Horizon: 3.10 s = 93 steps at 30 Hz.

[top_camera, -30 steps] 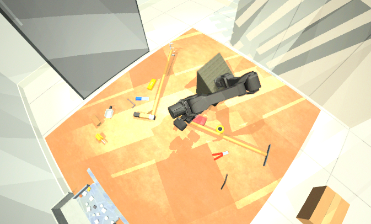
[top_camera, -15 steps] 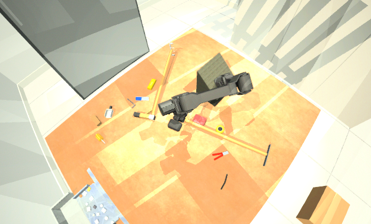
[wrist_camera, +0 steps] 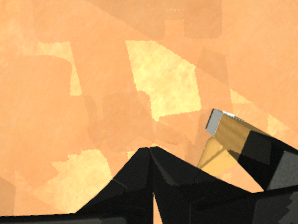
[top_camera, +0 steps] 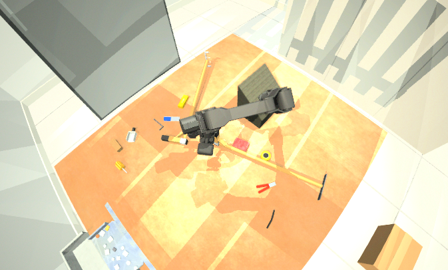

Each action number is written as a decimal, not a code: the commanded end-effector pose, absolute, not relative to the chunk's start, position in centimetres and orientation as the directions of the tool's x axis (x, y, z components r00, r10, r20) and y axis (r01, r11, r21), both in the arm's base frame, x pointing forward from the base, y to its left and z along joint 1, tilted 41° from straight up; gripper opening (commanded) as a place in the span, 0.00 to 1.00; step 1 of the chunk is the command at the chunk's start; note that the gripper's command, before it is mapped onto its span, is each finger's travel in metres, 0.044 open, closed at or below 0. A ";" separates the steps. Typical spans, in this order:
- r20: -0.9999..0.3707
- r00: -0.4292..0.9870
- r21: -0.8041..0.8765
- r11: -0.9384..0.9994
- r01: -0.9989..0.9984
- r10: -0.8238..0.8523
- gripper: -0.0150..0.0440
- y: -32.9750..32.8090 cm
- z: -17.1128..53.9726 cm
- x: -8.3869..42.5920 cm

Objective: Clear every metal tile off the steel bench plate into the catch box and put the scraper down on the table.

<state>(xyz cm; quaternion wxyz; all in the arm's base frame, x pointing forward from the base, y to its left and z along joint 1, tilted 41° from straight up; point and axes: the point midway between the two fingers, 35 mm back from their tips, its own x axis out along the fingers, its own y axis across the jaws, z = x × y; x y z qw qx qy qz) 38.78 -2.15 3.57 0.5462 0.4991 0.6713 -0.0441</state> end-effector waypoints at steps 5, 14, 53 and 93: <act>-0.780 0.109 0.545 0.584 0.601 0.616 0.25 -4.2 2.6 40.1; -0.781 0.130 0.597 0.670 0.440 0.611 0.25 -6.5 1.7 41.4; -0.783 0.162 0.622 0.764 0.173 0.601 0.25 -6.8 -4.1 43.2; -0.783 0.171 0.621 0.765 0.172 0.598 0.25 -5.2 -9.4 43.8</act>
